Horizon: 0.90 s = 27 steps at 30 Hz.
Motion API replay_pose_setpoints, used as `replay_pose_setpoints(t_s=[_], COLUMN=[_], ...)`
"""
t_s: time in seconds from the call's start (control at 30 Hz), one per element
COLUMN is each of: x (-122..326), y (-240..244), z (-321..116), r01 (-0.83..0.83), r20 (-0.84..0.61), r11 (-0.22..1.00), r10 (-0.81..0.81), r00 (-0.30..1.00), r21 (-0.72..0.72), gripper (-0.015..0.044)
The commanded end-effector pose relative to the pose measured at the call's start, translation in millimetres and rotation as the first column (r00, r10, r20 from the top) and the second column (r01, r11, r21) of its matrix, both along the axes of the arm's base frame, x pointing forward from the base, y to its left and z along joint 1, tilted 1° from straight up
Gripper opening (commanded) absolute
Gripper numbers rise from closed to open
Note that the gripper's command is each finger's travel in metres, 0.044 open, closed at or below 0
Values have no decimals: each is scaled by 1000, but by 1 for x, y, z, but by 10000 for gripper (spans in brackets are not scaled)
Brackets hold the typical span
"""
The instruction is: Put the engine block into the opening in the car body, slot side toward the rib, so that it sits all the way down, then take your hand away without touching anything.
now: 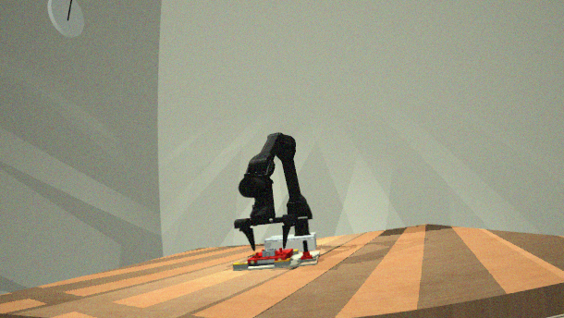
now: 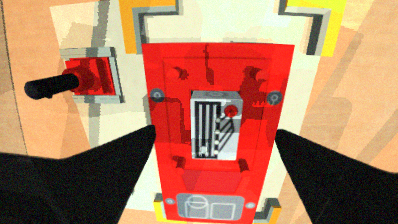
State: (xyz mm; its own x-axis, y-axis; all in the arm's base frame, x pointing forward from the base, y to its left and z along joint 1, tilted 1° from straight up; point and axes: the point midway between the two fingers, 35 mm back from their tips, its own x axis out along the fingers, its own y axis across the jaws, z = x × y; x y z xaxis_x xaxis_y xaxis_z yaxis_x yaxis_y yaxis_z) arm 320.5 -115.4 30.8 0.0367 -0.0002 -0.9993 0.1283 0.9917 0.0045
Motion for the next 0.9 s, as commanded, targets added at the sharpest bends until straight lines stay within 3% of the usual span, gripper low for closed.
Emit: replay_pose_setpoints(t_s=[0.0, 0.3, 0.87], x=[0, 0, 0], y=[0, 0, 0], z=[0, 14, 14], r01=[0, 4, 4], r20=[0, 0, 0], r11=[1000, 1000, 1000], r10=[0, -4, -4], r00=[1000, 1000, 1000], r21=[0, 2, 2], gripper=[440, 440, 0])
